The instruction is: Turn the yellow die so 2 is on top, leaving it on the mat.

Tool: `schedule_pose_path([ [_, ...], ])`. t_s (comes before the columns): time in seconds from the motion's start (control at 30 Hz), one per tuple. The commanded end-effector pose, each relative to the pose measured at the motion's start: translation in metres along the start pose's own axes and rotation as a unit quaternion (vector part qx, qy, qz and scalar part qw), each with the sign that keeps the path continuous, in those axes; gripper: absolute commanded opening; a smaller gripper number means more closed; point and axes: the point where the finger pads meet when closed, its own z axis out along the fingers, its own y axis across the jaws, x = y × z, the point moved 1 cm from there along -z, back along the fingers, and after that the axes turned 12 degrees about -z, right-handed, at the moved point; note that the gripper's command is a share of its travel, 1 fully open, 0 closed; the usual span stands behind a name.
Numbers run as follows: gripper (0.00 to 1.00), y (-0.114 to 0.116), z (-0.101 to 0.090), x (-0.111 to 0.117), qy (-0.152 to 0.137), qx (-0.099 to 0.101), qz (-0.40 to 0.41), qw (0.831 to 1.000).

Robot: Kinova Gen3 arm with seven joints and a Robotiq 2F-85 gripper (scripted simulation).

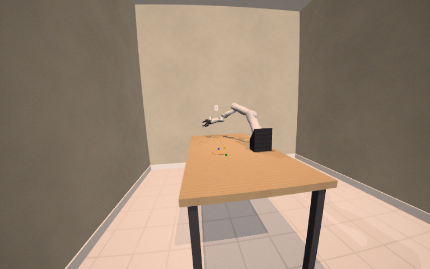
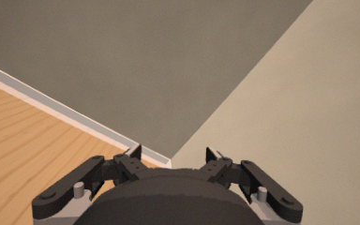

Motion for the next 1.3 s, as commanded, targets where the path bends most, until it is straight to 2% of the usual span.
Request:
schedule_pose_path([
  [0.0, 1.0, 0.002, 0.0, 0.001, 0.001, -0.001, -0.001, 1.0],
  [0.8, 1.0, 0.005, -0.003, 0.006, 0.003, -0.001, 0.002, 1.0],
  [1.03, 1.0, 0.02, -0.018, 0.03, 0.013, 0.003, 0.011, 1.0],
  [1.1, 1.0, 0.02, -0.018, 0.03, 0.013, 0.003, 0.011, 1.0],
  [1.23, 1.0, 0.032, -0.032, 0.058, 0.025, 0.008, 0.018, 0.999],
  [1.27, 1.0, 0.032, -0.032, 0.058, 0.025, 0.008, 0.018, 0.999],
])
